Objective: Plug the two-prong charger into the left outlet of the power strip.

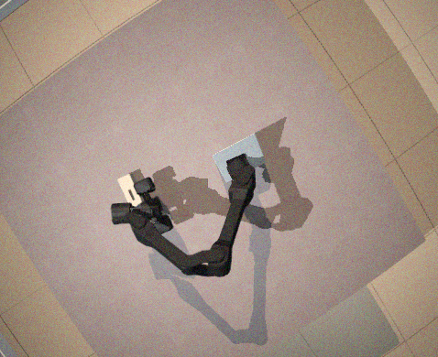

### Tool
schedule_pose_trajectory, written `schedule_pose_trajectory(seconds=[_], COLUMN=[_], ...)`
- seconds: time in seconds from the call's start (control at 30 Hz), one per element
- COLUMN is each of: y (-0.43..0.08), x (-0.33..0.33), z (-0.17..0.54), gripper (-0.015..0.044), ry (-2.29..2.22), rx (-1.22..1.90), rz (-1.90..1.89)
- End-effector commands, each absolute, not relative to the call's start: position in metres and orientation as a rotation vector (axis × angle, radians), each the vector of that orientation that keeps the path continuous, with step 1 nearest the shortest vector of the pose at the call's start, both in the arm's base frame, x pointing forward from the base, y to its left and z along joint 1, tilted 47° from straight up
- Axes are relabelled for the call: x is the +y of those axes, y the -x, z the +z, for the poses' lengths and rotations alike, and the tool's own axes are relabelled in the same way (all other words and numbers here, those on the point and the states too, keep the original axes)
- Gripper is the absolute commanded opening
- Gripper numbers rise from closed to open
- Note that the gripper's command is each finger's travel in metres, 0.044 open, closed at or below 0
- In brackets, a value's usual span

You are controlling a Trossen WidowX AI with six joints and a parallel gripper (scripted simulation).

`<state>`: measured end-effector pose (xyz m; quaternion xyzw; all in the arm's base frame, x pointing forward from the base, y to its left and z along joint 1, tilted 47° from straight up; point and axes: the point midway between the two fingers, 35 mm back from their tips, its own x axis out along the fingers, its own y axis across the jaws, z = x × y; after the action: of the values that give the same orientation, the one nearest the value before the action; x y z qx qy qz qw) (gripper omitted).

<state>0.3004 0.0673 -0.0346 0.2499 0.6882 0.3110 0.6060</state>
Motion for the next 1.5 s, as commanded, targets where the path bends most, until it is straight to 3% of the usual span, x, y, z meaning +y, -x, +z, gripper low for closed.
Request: schedule_pose_trajectory(seconds=[0.0, 1.47], y=[-0.295, -0.261], x=[0.067, 0.056], z=[-0.034, -0.027], gripper=[0.044, 0.044], ry=[-0.579, -0.613], rx=[1.59, 1.499], rz=[0.721, 0.676])
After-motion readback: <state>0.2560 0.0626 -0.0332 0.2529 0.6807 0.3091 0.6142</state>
